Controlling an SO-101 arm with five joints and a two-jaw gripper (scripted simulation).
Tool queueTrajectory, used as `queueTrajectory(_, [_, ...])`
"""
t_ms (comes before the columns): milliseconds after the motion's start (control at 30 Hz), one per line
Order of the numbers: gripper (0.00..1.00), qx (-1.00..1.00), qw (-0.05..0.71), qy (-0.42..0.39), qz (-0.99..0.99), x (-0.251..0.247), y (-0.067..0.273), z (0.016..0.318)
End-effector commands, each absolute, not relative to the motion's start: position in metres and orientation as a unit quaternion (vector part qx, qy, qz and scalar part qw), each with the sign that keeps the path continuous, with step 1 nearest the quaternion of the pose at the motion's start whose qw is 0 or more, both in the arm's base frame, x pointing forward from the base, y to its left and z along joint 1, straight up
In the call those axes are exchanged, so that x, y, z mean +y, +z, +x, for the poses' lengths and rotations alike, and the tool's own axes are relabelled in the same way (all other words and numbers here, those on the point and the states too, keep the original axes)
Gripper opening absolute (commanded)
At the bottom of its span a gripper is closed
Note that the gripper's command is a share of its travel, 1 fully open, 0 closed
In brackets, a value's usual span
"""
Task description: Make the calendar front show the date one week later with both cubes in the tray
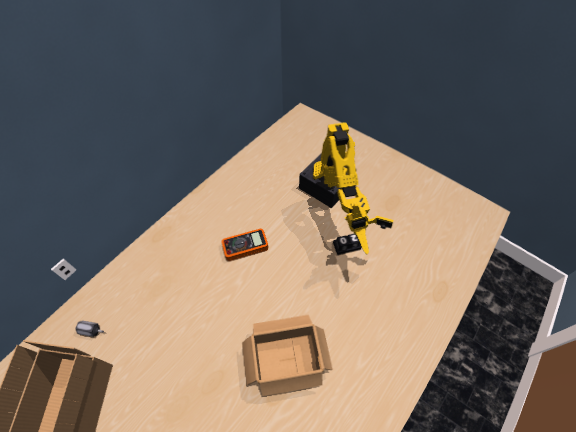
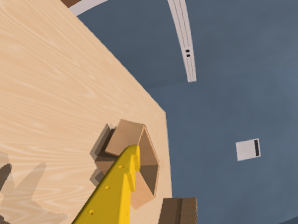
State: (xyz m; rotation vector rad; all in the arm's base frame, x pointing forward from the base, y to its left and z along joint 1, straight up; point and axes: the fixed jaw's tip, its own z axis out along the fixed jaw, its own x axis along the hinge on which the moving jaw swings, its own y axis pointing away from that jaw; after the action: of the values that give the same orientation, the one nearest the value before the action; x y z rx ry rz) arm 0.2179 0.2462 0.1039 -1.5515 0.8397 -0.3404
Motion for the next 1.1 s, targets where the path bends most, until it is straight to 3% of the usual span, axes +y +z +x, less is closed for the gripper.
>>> queueTrajectory(0, [1.0,0.365,0.625,-0.148,-0.674,0.2461,0.1054,0.2178])
queueTrajectory(1067, [0.96,0.337,0.593,-0.171,-0.711,0.243,0.0961,0.2138])
